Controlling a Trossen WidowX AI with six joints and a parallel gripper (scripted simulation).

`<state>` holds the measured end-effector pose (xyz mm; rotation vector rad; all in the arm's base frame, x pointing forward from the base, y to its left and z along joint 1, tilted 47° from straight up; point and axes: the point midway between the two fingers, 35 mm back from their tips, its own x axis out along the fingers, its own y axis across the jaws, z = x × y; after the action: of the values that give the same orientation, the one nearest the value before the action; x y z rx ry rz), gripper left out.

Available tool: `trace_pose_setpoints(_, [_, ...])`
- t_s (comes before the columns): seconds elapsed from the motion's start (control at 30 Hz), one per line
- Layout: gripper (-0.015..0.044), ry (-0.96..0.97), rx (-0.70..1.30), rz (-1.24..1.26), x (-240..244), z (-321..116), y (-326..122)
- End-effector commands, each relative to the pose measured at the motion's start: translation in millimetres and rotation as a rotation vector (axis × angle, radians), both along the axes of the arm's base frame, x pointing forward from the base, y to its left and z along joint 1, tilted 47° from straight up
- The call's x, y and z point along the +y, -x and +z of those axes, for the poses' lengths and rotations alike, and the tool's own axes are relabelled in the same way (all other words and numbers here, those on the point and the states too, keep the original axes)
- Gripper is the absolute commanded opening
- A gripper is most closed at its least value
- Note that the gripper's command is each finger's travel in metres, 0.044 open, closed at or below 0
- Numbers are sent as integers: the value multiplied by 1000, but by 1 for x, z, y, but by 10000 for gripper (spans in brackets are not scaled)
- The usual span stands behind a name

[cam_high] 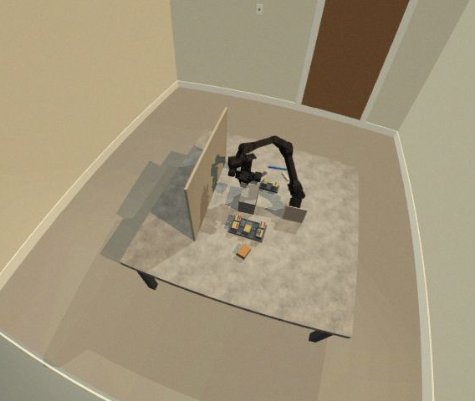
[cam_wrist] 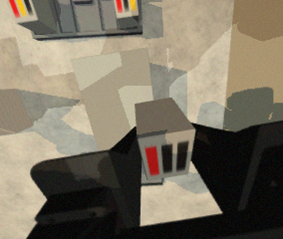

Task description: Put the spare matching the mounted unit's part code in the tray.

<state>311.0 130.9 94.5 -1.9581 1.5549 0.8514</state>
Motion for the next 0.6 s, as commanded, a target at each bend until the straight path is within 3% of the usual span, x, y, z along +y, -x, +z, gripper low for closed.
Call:
trace_pose_setpoints(0.0, [0,9,-5,4,-30,31,-12])
trace_pose_setpoints(0.57, [0,79,-15,-16,-138,127,-11])
